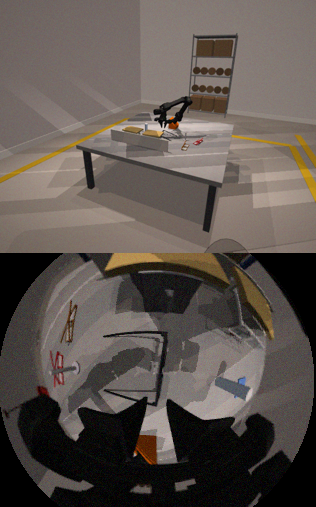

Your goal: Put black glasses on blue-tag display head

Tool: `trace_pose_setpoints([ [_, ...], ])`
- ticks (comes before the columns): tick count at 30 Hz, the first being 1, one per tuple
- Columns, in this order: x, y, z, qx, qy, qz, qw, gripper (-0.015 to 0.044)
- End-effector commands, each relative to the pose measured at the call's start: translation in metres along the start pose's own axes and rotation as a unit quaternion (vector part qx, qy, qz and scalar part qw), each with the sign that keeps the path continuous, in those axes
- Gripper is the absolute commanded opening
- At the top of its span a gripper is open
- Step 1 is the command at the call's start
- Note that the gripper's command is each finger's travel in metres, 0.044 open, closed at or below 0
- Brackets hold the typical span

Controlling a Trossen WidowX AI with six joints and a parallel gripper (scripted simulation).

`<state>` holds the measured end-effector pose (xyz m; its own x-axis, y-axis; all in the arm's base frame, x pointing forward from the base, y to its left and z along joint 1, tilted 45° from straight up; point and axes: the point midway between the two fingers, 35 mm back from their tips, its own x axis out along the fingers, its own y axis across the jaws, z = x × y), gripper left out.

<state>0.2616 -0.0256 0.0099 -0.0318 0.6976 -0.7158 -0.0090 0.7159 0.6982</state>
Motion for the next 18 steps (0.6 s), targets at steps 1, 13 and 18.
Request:
trace_pose_setpoints([
  [1,0.002,0.0,0.0,-0.002,0.0,0.0,1.0,0.014],
  [13,0.021,0.0,0.002,-0.002,0.0,0.0,1.0,0.014],
  [18,0.03,0.0,0.002,-0.002,-0.001,0.0,1.0,0.014],
])
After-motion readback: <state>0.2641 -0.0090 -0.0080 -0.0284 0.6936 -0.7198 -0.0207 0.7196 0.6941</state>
